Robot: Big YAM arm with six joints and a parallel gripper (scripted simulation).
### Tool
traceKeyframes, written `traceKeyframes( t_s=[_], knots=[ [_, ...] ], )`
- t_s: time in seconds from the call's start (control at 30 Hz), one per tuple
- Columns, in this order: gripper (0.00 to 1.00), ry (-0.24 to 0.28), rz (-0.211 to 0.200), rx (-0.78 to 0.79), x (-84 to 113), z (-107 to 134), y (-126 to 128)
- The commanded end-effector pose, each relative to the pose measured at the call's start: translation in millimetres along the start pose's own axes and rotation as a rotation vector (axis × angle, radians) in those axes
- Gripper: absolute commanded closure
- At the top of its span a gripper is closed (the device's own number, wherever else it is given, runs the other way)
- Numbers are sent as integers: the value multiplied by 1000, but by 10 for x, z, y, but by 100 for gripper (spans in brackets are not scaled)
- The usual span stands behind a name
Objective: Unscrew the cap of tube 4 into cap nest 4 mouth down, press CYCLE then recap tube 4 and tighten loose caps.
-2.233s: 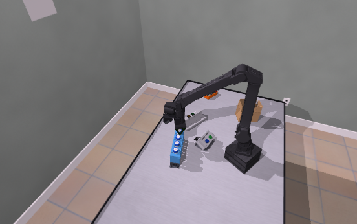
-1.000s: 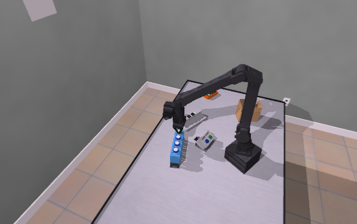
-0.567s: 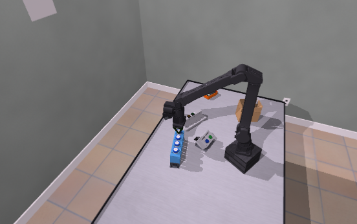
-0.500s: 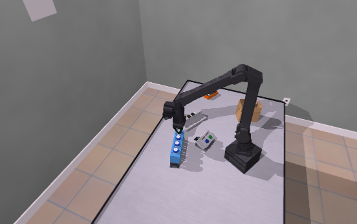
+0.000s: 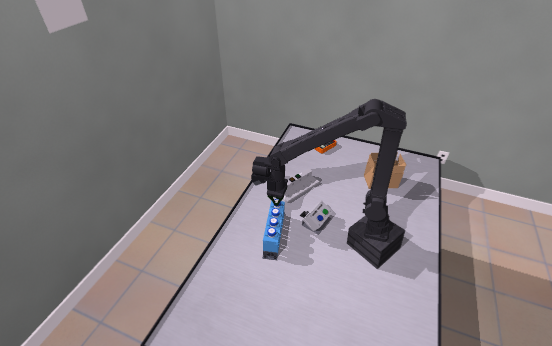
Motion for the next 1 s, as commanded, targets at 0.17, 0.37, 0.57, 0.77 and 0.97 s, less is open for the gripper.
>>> traceKeyframes(
  t_s=[0.17,0.37,0.57,0.77,0.97],
  knots=[
    [100,-71,-3,-6,385,-220,66],
    [100,-72,-4,-6,512,-215,65],
    [100,-73,-4,-6,665,-207,64],
    [100,-17,0,-359,469,71,-360],
    [100,-21,-4,-619,467,149,-677]
  ],
)
Point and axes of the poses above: the point where the finger pads meet when closed, its own x axis back along the fingers, its own y axis across the jaws, z = x × y, the point moved 6 cm from there along x, back along the fingers, and after that the axes turned 5 degrees about -x, right-handed, at the moved point
